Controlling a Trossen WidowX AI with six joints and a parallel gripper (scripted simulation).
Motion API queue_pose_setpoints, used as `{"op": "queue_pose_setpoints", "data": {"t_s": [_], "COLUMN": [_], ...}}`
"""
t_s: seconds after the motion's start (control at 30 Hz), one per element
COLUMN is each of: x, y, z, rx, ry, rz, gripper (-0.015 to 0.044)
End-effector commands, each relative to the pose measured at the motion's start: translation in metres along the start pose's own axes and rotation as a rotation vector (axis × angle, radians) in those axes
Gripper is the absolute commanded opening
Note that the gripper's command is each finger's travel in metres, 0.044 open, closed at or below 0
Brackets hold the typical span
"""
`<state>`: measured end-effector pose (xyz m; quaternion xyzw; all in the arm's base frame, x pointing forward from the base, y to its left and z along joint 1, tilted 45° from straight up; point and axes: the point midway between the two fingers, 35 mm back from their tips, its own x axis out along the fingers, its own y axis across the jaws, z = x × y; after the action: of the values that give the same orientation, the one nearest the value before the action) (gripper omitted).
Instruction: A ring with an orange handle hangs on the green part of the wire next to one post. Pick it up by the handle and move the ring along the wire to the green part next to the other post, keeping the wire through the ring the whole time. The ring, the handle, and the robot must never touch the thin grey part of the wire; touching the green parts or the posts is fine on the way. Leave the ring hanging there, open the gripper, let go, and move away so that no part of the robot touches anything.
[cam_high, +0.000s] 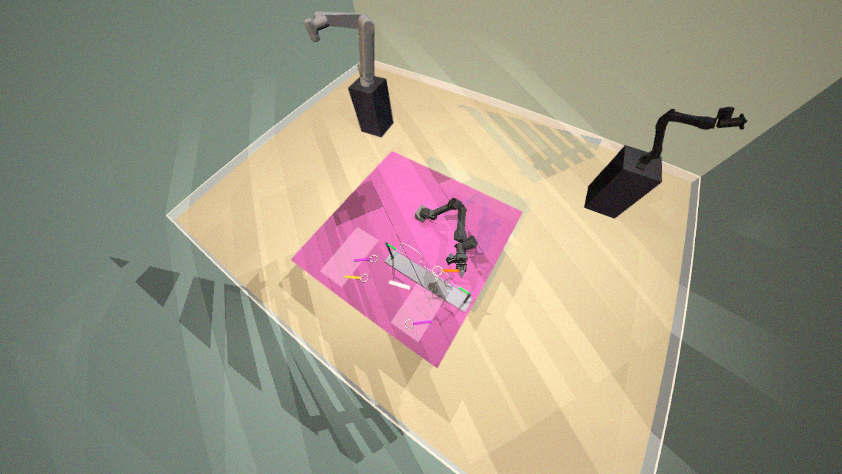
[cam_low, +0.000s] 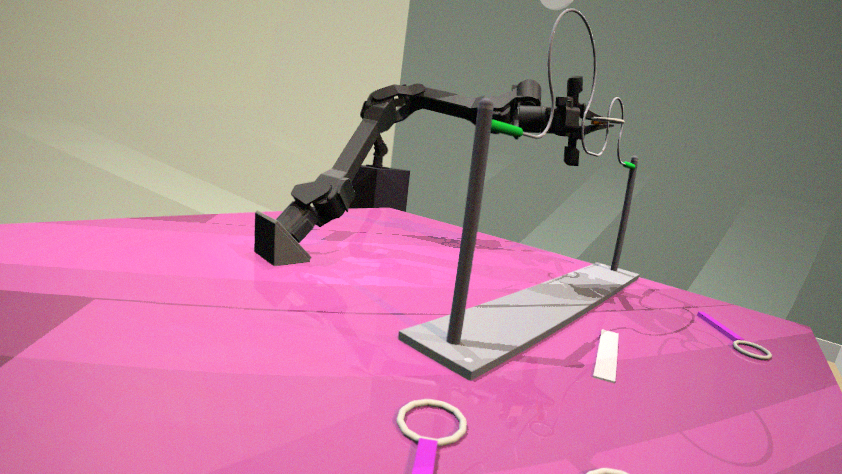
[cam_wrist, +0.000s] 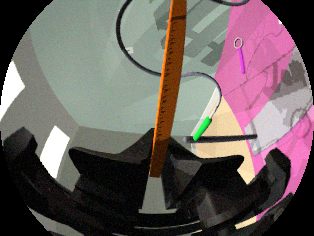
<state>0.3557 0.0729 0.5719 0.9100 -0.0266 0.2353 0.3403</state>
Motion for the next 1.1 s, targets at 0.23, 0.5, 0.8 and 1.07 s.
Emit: {"op": "queue_pose_setpoints", "data": {"t_s": [0.23,0.5,0.8,1.07], "x": [0.001,0.001,-0.002,-0.006], "y": [-0.007,-0.023,-0.049,-0.075], "z": [0.001,0.000,0.002,0.008], "rx": [0.046,-0.019,-0.155,-0.302], "ry": [-0.008,-0.005,0.001,0.007], "rz": [0.022,-0.014,-0.090,-0.172], "gripper": [-0.0150,-0.0150,-0.0150,-0.0150]}}
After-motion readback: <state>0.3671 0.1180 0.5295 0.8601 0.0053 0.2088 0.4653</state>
